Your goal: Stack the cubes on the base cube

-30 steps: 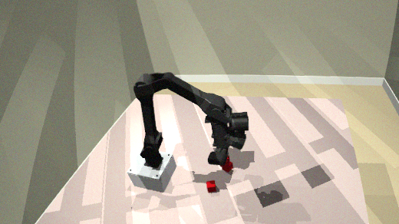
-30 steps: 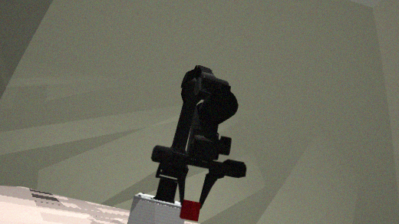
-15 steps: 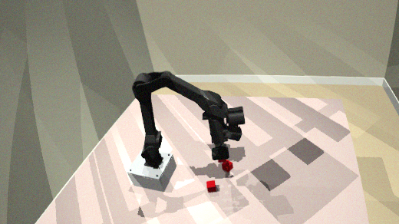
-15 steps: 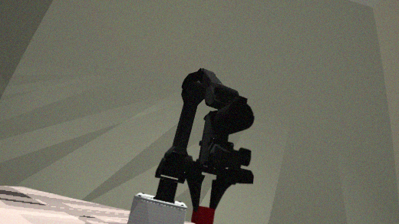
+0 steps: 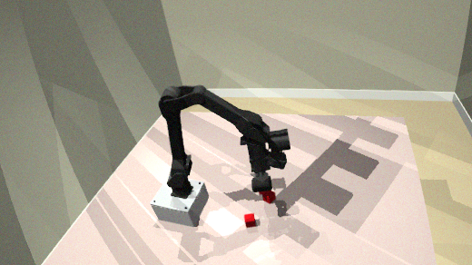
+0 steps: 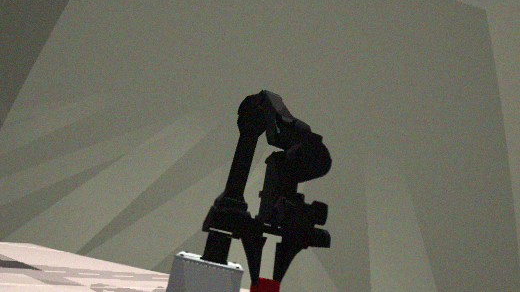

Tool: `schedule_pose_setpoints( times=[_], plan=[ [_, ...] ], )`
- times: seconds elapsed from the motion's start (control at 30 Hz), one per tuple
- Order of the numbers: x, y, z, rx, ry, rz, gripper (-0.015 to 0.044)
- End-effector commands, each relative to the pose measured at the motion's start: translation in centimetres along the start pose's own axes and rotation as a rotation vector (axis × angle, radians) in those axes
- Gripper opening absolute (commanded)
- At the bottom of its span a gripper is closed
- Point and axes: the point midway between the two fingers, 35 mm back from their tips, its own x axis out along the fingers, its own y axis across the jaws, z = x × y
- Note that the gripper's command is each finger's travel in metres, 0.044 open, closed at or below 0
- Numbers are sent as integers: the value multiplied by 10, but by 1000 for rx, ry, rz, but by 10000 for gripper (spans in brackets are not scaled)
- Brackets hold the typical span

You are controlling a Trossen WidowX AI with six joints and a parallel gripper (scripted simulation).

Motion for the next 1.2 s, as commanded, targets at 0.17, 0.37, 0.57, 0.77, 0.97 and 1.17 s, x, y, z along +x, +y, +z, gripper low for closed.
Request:
schedule_pose_setpoints(
  times=[0.17, 0.37, 0.57, 0.77, 0.97, 1.17],
  plan=[
    [15, 0, -2, -6, 6, -3, 105],
    [15, 0, -2, -6, 6, -3, 105],
    [16, 0, -2, -5, 6, -3, 105],
    [16, 0, -2, -5, 6, -3, 105],
    [16, 0, -2, -5, 6, -3, 184],
    [16, 0, -2, -5, 6, -3, 205]
  ],
)
